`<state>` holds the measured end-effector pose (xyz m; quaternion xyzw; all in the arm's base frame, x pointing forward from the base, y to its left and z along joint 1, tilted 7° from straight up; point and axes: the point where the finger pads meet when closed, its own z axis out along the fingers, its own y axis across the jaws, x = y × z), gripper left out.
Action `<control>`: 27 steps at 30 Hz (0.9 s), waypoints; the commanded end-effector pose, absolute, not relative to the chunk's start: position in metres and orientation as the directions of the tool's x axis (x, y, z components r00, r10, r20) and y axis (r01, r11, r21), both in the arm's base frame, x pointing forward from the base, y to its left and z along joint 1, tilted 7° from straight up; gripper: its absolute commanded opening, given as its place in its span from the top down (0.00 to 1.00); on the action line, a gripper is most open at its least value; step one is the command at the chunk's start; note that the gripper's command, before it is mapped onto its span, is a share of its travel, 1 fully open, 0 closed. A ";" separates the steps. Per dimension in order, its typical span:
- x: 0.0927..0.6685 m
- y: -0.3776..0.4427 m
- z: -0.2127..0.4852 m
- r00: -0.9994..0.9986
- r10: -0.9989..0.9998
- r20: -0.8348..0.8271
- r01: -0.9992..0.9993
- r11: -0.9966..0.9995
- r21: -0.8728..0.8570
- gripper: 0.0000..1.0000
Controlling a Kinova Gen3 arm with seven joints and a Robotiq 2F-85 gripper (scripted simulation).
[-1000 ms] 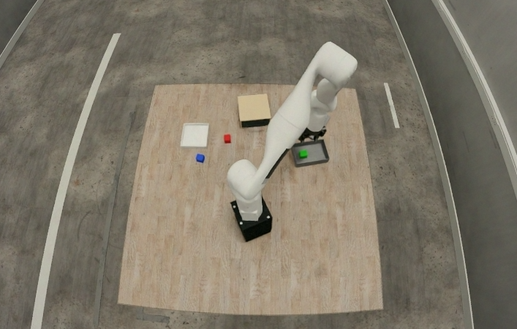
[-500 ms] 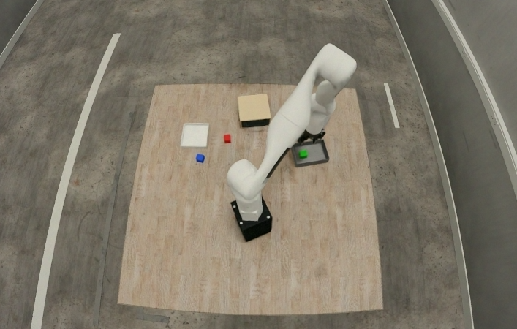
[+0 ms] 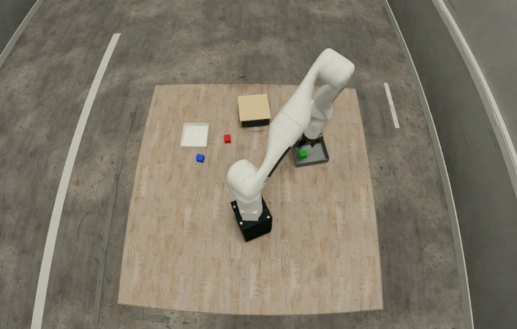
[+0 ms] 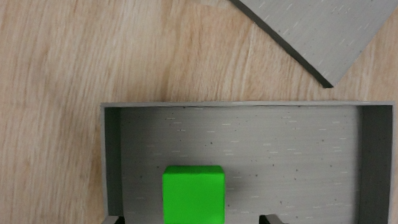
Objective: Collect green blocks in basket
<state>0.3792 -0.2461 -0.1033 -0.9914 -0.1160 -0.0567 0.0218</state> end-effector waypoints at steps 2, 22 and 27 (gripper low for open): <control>0.381 -0.246 -0.116 0.967 0.227 0.119 0.232 -0.972 -0.028 0.32; 0.385 -0.244 -0.152 0.967 0.227 0.119 0.232 -0.972 -0.028 0.32; 0.386 -0.244 -0.154 0.967 0.227 0.119 0.232 -0.972 -0.028 0.32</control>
